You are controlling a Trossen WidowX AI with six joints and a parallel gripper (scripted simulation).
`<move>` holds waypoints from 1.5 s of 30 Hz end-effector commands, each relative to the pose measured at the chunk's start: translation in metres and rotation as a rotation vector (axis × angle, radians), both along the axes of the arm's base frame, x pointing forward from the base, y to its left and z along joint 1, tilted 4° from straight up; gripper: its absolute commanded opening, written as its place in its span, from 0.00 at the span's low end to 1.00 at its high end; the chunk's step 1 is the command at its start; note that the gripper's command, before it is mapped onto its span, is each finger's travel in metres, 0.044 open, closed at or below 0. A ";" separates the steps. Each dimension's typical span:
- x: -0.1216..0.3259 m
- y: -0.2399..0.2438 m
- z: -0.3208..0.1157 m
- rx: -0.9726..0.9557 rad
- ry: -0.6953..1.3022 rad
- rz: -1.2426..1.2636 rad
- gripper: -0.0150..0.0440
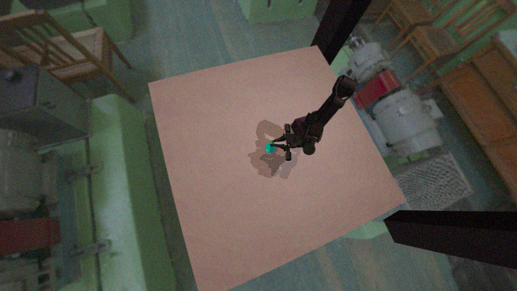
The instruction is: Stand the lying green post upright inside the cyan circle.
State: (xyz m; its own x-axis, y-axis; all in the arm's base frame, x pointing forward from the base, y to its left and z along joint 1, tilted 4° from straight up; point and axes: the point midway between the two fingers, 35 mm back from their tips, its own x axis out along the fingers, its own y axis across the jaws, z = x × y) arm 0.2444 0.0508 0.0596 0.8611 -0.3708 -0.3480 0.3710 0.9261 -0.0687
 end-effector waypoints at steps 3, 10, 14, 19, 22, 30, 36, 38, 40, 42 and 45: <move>-0.005 -0.002 0.002 0.008 -0.037 -0.009 0.29; -0.010 -0.004 0.004 0.015 -0.079 -0.015 0.29; -0.013 -0.006 0.006 0.020 -0.103 -0.020 0.29; -0.017 -0.008 0.008 0.027 -0.133 -0.025 0.29; -0.020 -0.009 0.009 0.032 -0.151 -0.029 0.29; -0.025 -0.012 0.011 0.042 -0.182 -0.038 0.29; -0.025 -0.012 0.011 0.042 -0.182 -0.038 0.29; -0.025 -0.012 0.011 0.042 -0.182 -0.038 0.29; -0.025 -0.012 0.011 0.042 -0.182 -0.038 0.29; -0.025 -0.012 0.011 0.042 -0.182 -0.038 0.29; -0.025 -0.012 0.010 0.042 -0.182 -0.038 0.29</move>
